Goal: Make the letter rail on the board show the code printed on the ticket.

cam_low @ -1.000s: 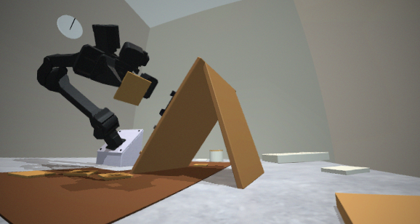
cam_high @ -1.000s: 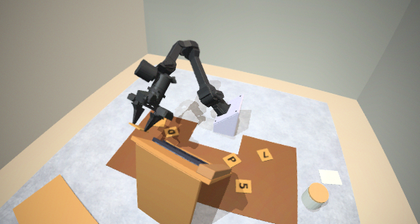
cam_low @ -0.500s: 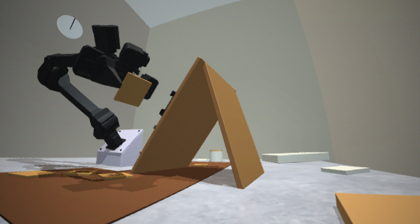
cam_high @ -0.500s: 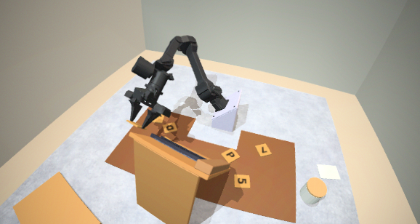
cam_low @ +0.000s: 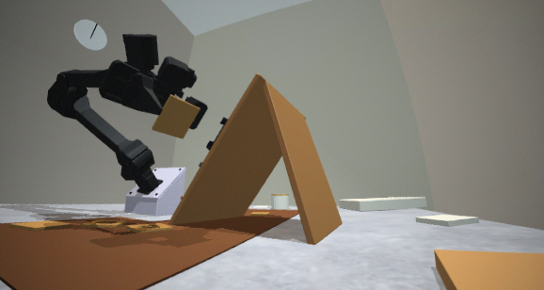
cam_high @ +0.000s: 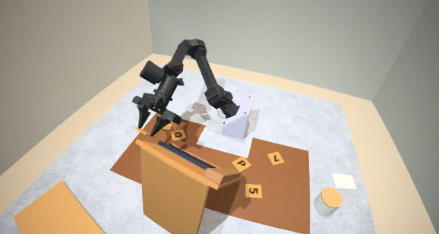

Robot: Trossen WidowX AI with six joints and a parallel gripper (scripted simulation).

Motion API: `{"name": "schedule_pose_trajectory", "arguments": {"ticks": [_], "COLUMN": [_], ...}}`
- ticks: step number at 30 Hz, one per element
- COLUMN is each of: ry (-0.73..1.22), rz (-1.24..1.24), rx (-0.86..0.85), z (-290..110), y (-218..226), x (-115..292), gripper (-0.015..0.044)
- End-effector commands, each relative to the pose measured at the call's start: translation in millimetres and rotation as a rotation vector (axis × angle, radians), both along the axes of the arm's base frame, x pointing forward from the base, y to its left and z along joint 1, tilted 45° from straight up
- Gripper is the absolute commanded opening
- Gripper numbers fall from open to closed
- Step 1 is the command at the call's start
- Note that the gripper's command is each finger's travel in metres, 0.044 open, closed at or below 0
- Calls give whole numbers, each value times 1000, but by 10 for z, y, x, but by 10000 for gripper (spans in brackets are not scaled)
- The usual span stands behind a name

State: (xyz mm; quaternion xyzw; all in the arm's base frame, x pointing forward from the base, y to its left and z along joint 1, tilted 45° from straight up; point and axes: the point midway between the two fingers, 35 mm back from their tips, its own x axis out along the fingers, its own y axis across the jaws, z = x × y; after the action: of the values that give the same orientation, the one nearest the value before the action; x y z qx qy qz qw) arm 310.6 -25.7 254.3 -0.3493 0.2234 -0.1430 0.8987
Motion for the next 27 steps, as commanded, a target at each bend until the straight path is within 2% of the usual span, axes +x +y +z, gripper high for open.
{"name": "schedule_pose_trajectory", "arguments": {"ticks": [1, 27], "ry": [-2, -2], "rz": [-1, -1], "rx": [3, 3], "z": [-23, -124], "y": [24, 116], "x": [3, 20], "gripper": [0, 0]}}
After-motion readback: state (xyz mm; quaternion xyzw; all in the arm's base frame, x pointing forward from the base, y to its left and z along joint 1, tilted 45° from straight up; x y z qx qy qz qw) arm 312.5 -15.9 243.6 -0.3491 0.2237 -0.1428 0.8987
